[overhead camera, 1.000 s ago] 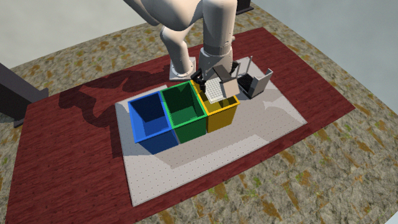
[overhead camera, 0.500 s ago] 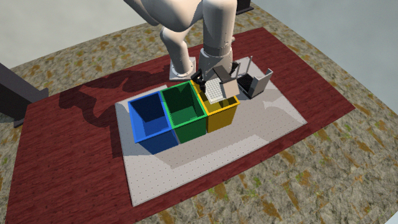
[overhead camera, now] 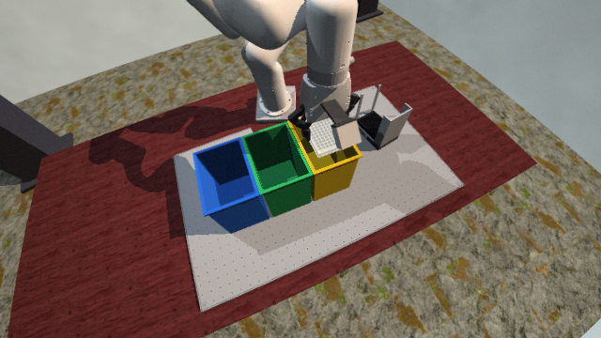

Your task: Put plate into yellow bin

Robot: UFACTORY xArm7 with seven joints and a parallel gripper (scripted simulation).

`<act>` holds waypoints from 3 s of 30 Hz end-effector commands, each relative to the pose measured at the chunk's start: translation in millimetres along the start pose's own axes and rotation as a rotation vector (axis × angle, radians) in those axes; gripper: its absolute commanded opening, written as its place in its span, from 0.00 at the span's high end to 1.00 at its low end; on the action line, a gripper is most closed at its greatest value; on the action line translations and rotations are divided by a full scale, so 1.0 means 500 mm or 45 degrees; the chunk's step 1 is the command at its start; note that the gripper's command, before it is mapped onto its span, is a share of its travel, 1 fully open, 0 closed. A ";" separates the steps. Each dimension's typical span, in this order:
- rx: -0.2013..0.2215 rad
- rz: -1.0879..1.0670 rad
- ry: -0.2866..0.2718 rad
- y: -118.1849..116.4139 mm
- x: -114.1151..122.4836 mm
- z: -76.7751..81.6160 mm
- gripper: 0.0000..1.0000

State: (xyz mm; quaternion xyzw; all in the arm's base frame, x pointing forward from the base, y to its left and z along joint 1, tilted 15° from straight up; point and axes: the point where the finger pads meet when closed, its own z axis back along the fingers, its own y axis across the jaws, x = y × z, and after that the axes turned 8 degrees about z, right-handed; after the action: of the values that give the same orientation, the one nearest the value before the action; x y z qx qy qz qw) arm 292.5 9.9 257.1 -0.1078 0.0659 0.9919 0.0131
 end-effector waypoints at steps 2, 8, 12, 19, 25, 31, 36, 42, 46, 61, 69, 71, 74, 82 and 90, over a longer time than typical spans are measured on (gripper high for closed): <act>-0.001 0.000 0.004 0.000 -0.002 0.001 1.00; -0.001 0.000 0.004 0.000 -0.002 0.000 1.00; -0.001 0.000 0.004 0.000 -0.002 -0.002 1.00; -0.001 0.000 0.004 0.000 -0.002 -0.004 1.00; -0.001 0.000 0.004 0.000 -0.002 -0.005 1.00; -0.001 0.000 0.004 0.000 -0.002 -0.007 1.00; -0.001 0.000 0.004 0.000 -0.002 -0.009 1.00; -0.001 0.000 0.004 0.000 -0.002 -0.010 0.00; -0.001 0.000 0.005 0.000 -0.002 -0.010 0.00; -0.001 0.000 0.005 0.000 -0.002 -0.010 0.00; -0.001 0.000 0.005 0.000 -0.002 -0.010 0.00; -0.001 0.000 0.005 0.000 -0.002 -0.010 0.00; -0.001 0.000 0.004 0.000 -0.002 0.001 0.00; -0.001 0.000 0.005 0.000 -0.002 0.043 0.00; -0.001 0.000 0.005 0.000 -0.002 0.070 0.00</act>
State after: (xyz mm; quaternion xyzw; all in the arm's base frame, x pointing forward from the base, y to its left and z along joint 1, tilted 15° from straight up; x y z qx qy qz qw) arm 286.1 14.1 287.3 -0.1084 0.0656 0.9919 0.0130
